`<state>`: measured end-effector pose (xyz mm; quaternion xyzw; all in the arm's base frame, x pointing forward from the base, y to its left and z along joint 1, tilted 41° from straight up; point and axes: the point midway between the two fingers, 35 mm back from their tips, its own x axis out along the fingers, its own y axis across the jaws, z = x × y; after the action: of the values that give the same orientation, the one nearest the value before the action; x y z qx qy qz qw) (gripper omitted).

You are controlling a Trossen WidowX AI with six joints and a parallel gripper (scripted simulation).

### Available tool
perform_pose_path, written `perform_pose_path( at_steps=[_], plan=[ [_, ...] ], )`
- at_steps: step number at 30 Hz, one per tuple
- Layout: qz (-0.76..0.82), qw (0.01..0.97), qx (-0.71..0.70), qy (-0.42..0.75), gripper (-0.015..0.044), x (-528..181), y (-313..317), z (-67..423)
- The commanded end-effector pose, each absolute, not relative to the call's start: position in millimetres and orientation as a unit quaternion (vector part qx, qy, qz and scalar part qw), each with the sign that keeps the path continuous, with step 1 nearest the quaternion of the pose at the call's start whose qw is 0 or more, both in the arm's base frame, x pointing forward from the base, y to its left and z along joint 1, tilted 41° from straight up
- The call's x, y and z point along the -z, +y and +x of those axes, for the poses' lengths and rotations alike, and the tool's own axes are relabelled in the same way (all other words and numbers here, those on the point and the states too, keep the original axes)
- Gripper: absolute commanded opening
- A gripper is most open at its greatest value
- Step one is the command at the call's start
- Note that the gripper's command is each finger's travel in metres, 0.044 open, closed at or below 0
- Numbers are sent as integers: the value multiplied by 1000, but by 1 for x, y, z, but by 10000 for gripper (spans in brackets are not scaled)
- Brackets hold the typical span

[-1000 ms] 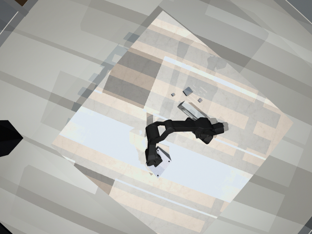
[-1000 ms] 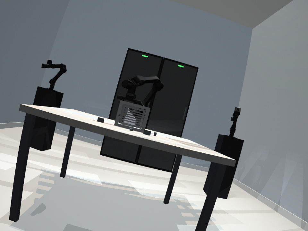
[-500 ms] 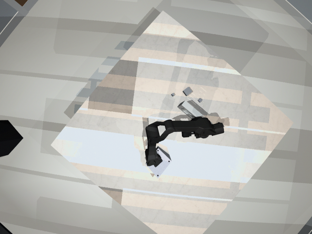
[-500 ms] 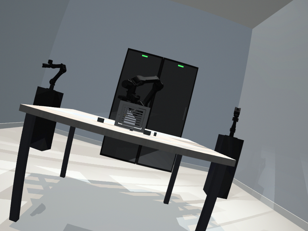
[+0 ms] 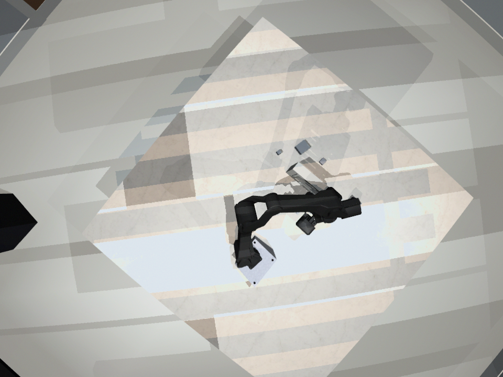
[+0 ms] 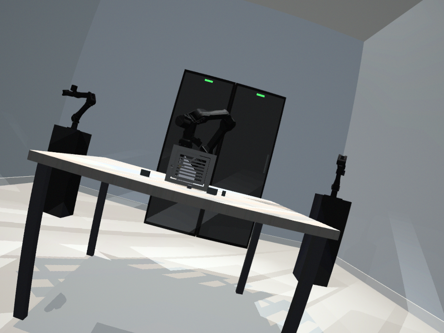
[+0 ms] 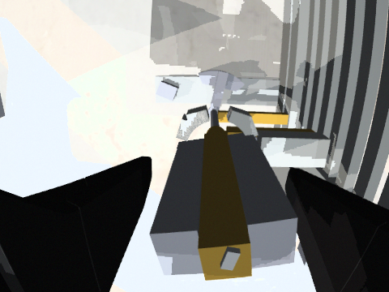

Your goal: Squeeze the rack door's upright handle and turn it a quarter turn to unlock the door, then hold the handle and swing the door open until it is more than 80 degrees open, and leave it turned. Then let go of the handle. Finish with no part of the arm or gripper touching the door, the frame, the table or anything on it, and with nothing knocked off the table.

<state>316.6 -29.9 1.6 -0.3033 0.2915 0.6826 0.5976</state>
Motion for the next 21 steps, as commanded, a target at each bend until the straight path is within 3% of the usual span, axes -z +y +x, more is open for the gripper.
perform_pose_path(
  at_steps=[1,8,9,21],
  plan=[
    [-348,572,-704,237,290,-2,-29,316],
    [-369,559,-713,211,290,-2,-29,316],
    [-369,559,-713,211,263,-2,-29,316],
    [-369,559,-713,211,183,-2,-29,316]
  ],
)
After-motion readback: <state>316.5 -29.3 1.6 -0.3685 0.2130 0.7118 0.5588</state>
